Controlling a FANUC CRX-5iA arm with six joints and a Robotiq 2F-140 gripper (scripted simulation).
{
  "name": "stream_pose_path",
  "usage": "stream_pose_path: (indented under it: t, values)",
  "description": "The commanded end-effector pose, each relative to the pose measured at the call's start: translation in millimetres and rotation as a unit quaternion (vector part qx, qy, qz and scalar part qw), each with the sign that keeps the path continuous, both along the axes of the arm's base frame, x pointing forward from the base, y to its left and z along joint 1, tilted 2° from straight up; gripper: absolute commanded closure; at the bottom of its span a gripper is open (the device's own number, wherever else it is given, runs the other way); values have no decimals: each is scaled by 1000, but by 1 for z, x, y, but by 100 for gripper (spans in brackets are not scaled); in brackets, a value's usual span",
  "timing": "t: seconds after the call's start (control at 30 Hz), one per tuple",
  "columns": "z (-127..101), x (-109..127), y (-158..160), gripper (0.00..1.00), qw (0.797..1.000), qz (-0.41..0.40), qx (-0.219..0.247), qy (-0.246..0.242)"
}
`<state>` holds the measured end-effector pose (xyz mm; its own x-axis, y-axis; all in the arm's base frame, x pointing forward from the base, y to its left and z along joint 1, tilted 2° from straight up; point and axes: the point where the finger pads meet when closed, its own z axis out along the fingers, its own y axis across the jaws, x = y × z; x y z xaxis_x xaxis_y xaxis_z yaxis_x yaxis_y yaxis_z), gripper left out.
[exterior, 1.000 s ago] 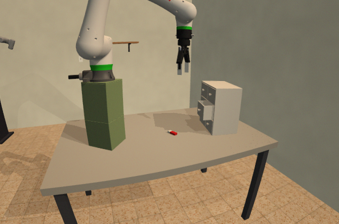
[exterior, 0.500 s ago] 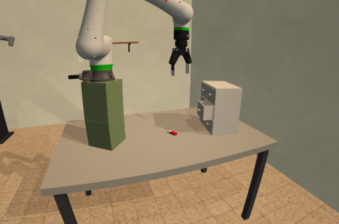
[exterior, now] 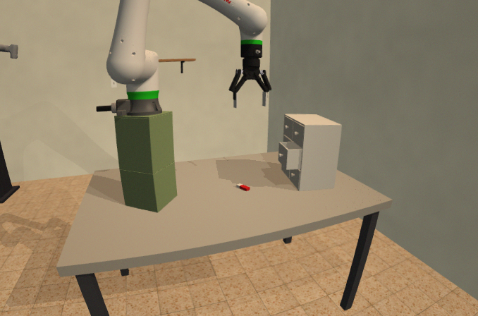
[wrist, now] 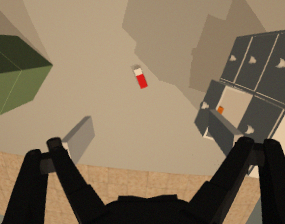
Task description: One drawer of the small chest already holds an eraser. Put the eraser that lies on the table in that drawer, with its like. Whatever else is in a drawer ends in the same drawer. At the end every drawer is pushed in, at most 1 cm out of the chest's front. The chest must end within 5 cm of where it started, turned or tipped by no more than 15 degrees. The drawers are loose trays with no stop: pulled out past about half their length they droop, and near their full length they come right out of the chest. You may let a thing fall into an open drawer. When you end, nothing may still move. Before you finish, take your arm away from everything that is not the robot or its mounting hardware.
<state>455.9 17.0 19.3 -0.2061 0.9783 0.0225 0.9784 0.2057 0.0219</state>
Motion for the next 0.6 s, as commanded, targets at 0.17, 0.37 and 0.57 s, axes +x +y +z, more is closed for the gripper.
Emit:
stream_pose_path:
  t: [0.17, 0.37, 0.57]
  values:
    - [-4, -10, 1, 0, 995, -103, 2, 3]
    - [-8, -20, 2, 0, 981, -195, 3, 5]
    - [-11, -29, 3, 0, 958, -285, 5, 7]
